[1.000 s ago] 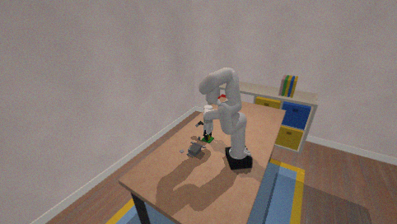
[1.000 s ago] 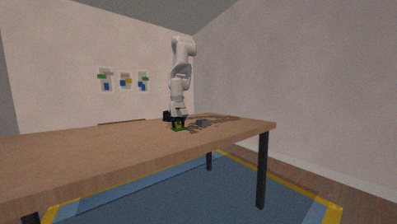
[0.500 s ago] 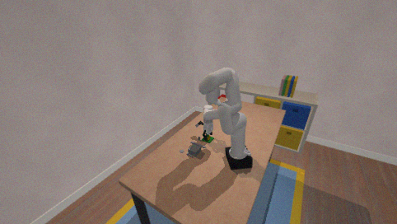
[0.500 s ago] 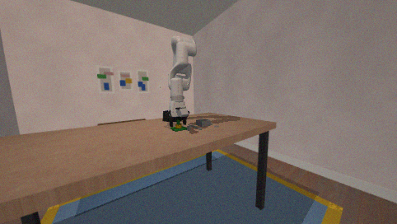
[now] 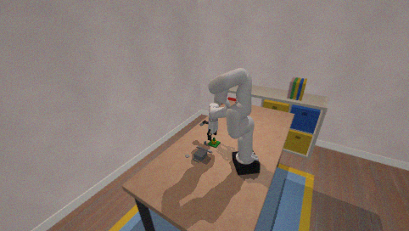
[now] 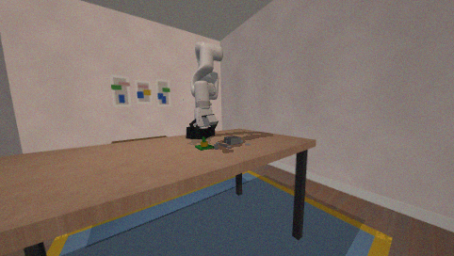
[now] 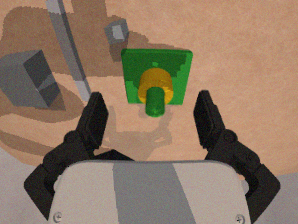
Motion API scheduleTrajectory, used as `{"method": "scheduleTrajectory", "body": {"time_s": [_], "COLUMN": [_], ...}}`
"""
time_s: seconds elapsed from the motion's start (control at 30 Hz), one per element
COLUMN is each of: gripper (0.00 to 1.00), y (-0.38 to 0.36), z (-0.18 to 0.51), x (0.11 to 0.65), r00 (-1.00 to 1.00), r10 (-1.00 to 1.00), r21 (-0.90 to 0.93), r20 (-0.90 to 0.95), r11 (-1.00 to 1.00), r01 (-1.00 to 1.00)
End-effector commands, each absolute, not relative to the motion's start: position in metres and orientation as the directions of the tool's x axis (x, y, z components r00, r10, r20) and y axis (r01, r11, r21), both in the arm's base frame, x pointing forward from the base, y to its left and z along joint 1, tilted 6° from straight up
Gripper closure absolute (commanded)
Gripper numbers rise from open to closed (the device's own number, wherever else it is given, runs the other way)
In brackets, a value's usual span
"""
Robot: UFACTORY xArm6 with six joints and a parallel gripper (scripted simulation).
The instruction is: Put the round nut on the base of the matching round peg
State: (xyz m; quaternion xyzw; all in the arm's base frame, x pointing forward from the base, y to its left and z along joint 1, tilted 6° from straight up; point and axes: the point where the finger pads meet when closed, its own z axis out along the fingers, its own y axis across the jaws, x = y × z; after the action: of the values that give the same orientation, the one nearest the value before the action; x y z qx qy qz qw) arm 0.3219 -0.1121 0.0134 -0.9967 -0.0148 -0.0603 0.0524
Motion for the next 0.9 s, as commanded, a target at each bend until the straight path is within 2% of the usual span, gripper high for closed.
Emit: {"method": "scheduleTrajectory", "body": {"time_s": [0.0,0.33,0.87], "gripper": [0.0,0.0,0.0], "y": [-0.111,-0.124,-0.125], "z": [0.043,0.128,0.132], "x": [0.324,0.297,0.295], "r00": [0.992,0.996,0.996], "r10": [0.026,0.019,0.017], "r21": [-0.116,-0.072,-0.067], "r20": [0.121,0.092,0.089], "r11": [-0.992,-0.997,-0.998], "r01": [0.04,0.026,0.023]}}
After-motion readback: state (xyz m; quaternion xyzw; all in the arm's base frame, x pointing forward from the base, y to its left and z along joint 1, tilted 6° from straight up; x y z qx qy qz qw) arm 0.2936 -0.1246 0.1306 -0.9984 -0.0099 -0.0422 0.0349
